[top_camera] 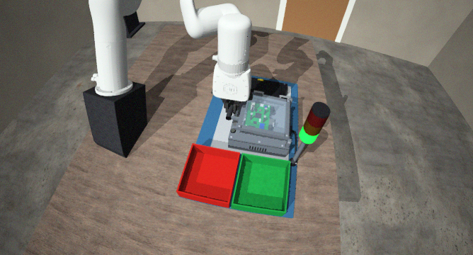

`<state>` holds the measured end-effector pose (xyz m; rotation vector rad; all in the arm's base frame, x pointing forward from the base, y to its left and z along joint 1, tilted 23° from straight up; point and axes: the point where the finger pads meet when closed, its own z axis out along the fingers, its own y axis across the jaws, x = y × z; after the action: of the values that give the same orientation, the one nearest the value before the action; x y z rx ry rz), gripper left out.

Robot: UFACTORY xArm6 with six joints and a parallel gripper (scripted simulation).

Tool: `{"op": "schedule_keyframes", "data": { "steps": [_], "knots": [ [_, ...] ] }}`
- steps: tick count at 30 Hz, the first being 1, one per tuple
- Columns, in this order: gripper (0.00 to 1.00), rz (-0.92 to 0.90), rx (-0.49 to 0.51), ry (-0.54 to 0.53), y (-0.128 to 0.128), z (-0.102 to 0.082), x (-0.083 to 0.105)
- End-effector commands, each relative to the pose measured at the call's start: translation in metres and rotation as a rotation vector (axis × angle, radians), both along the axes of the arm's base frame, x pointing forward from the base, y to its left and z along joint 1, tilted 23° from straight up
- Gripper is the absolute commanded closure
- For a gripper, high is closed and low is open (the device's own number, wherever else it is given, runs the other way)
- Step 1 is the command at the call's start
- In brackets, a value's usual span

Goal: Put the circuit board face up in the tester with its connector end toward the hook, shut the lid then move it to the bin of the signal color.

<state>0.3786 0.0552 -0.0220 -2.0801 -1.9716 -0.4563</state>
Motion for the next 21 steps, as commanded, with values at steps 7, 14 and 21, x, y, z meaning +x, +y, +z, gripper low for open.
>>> {"op": "schedule_keyframes", "data": {
  "steps": [7, 14, 21],
  "knots": [
    [1.0, -0.001, 0.0, -0.003, -0.0004, 0.0011, 0.0012],
    [1.0, -0.001, 0.0, -0.003, -0.0009, 0.0024, 0.0013],
    [1.0, -0.001, 0.0, -0.003, -0.0016, 0.0043, 0.0014]
  ]
}}
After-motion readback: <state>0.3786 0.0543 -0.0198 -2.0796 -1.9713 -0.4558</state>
